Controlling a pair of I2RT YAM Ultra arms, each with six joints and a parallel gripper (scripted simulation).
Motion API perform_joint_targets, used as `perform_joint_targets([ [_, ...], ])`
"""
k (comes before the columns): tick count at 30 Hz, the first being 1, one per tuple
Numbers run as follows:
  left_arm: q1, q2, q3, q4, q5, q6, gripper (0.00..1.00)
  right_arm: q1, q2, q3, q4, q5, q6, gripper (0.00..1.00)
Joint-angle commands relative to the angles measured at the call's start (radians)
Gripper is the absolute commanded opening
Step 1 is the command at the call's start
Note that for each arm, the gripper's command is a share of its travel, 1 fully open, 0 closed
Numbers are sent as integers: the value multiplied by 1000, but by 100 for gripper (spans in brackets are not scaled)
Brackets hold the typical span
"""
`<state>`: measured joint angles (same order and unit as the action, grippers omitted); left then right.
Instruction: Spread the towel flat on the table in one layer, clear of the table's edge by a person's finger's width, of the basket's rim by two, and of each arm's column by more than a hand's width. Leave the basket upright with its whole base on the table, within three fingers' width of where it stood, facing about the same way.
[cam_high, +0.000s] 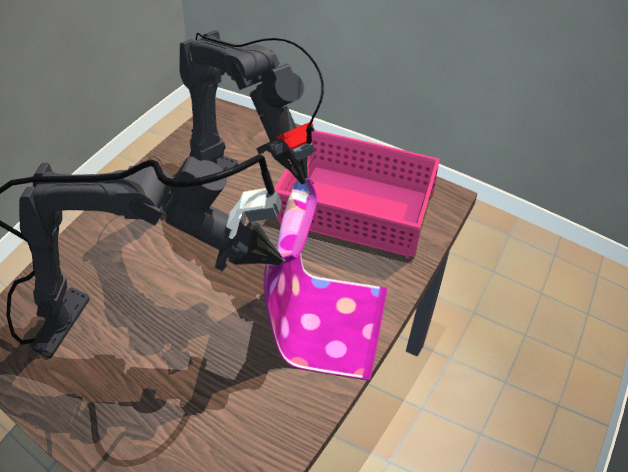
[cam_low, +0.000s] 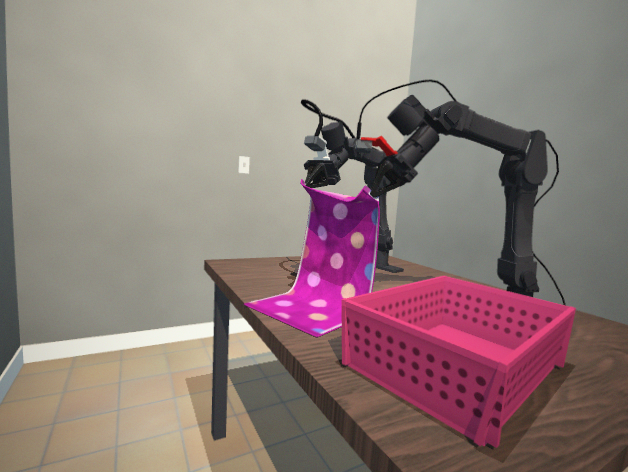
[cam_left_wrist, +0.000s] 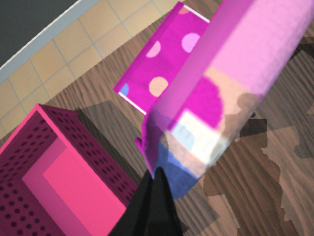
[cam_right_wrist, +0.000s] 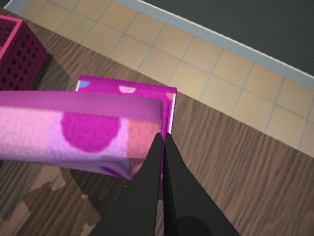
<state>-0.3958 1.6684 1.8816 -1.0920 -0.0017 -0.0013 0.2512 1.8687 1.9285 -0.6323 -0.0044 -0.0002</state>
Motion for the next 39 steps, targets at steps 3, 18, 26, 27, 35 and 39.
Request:
perform_joint_targets([
  [3, -29, -59, -69, -53, 1, -2, 0, 8, -35, 34, -168, 8, -6, 0],
  [18, -174, -325, -623, 225, -4, -4, 0, 21, -184, -338, -231, 10, -6, 0],
  [26, -246, -416, -817, 338, -7, -5, 0, 24, -321, -610, -85, 11, -6, 0],
  [27, -280, -446, -894, 377, -3, -2, 0, 42, -366, -709, -45, 9, -8, 0],
  [35, -359, -508, -1052, 477, -4, -4, 0, 48, -472, -924, 72, 9, -8, 0],
  [39, -398, -530, -1122, 526, -5, -3, 0, 58, -517, -1020, 127, 9, -9, 0],
])
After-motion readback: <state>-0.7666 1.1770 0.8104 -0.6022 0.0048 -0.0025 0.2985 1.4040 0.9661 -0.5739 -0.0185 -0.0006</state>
